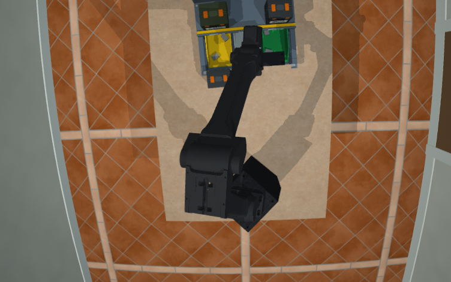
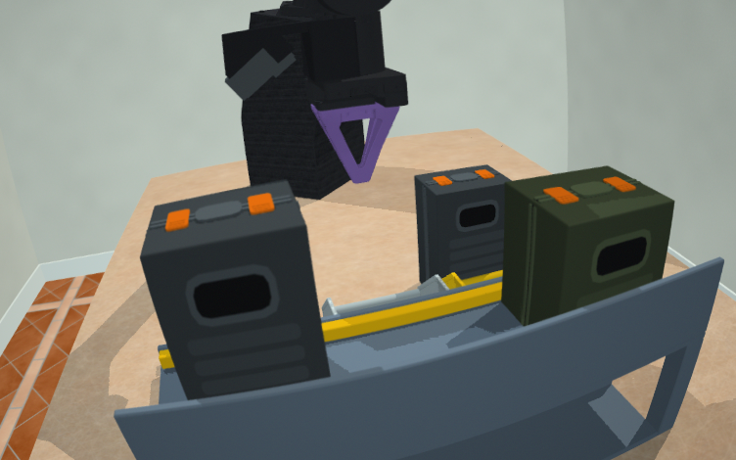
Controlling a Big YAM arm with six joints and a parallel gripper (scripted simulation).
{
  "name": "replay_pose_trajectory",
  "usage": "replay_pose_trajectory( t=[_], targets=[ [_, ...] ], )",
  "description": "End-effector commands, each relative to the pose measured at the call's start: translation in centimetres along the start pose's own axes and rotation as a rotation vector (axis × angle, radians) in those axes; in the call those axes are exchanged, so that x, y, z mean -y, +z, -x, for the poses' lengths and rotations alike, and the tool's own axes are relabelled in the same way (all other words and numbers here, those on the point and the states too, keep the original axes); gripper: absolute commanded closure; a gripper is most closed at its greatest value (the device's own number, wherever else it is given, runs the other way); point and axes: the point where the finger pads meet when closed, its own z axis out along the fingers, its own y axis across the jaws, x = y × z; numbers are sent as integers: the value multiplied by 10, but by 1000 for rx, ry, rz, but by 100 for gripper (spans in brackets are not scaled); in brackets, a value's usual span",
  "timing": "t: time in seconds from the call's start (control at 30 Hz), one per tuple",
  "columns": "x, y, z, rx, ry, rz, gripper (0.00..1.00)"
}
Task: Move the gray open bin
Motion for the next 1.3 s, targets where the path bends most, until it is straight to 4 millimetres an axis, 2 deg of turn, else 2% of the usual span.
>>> replay_pose_trajectory(
  t=[0.0, 0.6, 0.67, 0.77, 0.83, 0.87, 0.93, 0.97, 1.0, 1.03, 1.13, 1.17, 1.27],
  targets=[
    [-14, 2, -4, -2, -23, 19, 100],
    [-15, 3, -4, -2, -24, 22, 100],
    [-19, 11, -5, -1, -15, 30, 100],
    [-15, 36, -5, -1, -10, 25, 100],
    [-15, 36, -5, -1, -10, 25, 100],
    [4, 48, -6, -3, -4, -7, 100],
    [-2, 49, -6, -2, -6, 4, 100],
    [-6, 47, -1, 0, 2, 12, 10],
    [-6, 47, 1, 1, 6, 13, 10],
    [-18, 28, -1, 5, -1, 52, 10],
    [-23, 26, -1, 6, -2, 59, 10],
    [-11, 43, 1, 2, 5, 22, 10],
    [3, 48, 1, -1, 11, -8, 10]
  ],
)
